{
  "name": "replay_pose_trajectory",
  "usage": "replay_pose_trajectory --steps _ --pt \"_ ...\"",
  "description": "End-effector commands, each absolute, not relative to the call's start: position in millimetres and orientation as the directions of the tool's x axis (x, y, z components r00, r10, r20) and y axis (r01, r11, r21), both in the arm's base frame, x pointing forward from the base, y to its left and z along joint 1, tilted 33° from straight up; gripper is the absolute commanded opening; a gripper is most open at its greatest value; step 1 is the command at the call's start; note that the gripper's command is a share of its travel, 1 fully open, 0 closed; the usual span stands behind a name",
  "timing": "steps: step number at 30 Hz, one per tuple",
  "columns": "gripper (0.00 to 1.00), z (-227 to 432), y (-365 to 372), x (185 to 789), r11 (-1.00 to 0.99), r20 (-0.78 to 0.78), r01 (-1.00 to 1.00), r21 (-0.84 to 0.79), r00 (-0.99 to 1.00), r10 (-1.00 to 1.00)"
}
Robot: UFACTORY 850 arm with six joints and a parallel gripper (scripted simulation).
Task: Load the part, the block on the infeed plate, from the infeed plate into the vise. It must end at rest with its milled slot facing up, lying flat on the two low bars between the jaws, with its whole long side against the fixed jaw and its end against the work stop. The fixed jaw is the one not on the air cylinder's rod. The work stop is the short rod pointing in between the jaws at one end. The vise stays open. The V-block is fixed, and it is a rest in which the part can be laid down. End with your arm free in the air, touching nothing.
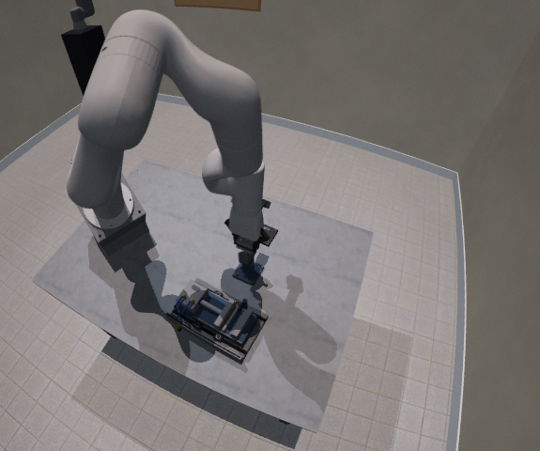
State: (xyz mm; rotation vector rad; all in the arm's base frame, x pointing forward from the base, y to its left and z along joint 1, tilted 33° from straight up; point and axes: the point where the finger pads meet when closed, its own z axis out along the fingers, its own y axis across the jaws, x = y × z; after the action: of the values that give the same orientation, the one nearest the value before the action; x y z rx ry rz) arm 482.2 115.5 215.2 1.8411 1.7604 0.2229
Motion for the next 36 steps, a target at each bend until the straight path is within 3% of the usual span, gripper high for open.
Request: replay_pose_trajectory --steps 1,36 --pt "0.00 215.6 116.2 482.6 0.035 -0.292 0.861 0.508 0.134 0.947" --pt "0.00 214.0 119.6 483.4 0.035 -0.543 0.861 0.508 0.288 0.789"
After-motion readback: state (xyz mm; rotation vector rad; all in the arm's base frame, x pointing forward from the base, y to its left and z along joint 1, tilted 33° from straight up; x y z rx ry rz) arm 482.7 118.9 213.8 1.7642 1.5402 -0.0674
